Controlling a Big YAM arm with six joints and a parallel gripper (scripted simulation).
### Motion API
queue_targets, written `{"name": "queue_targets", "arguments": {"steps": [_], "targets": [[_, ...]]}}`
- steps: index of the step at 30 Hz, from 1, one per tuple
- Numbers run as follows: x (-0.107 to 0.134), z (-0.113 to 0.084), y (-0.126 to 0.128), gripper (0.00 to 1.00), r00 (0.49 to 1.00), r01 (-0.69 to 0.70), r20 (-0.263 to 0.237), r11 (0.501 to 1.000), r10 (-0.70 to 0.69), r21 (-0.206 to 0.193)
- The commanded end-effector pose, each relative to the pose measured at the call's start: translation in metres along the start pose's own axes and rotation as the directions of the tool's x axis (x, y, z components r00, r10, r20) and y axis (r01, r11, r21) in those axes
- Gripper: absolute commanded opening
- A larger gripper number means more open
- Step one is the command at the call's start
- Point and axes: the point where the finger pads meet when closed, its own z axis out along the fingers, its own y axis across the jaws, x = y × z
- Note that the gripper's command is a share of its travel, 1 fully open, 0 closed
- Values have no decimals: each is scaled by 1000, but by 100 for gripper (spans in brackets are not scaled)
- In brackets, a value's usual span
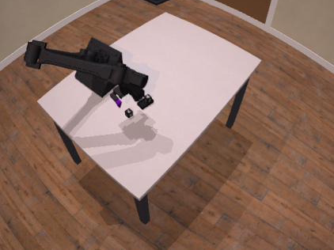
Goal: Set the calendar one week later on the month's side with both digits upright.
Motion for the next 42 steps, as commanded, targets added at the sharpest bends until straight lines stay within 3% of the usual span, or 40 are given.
{"name": "queue_targets", "arguments": {"steps": [1, 36, 42], "targets": [[-24, -19, 2, 100, 998, -29, 48, 999, 30, -17], [-24, -19, 2, 100, 998, -28, 48, 999, 29, -17], [-24, -19, 2, 100, 997, 56, 52, 998, -55, -14]]}}
